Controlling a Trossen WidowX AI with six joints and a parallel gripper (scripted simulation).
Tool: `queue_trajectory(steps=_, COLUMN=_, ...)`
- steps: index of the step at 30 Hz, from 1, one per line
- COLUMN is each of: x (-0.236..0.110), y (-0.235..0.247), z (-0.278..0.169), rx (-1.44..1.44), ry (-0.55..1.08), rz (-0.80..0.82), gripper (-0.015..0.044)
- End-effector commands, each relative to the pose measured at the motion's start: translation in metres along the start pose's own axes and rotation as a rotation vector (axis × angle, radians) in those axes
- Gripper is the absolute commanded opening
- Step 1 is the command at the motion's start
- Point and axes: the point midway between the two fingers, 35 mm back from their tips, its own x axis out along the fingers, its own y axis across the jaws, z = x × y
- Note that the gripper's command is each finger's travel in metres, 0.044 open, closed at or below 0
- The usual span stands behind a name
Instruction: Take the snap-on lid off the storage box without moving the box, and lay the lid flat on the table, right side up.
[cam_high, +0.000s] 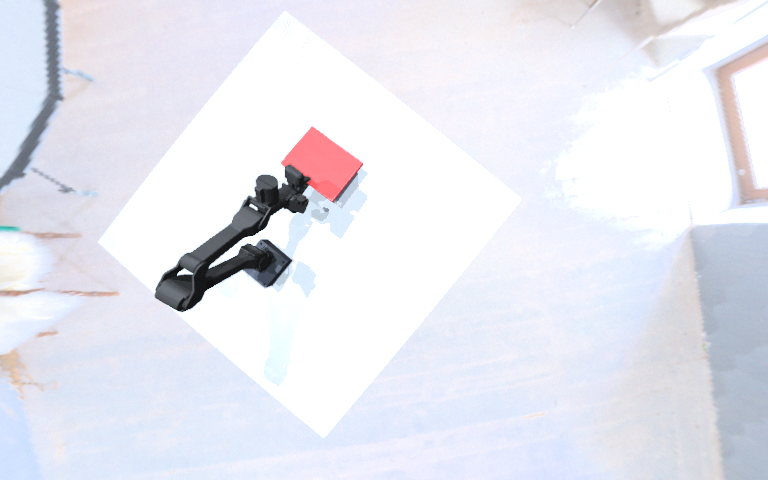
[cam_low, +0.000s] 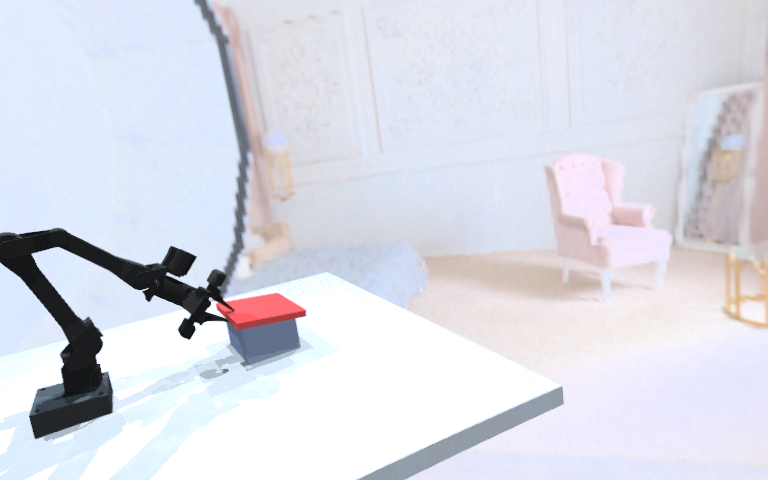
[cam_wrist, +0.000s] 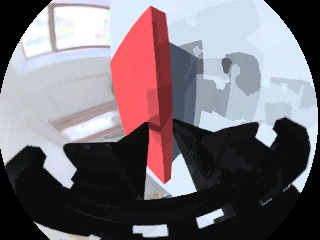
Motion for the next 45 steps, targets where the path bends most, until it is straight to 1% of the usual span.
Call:
queue_trajectory(steps=1, x=0.001, y=0.001, z=0.000, rx=-0.002, ry=0.002, rz=0.001, gripper=0.0000)
queue_trajectory(steps=20, x=0.002, y=0.002, z=0.000, rx=-0.002, ry=0.002, rz=0.001, gripper=0.0000)
queue_trajectory(steps=45, x=-0.017, y=0.028, z=0.000, rx=-0.002, ry=0.006, rz=0.009, gripper=0.0000)
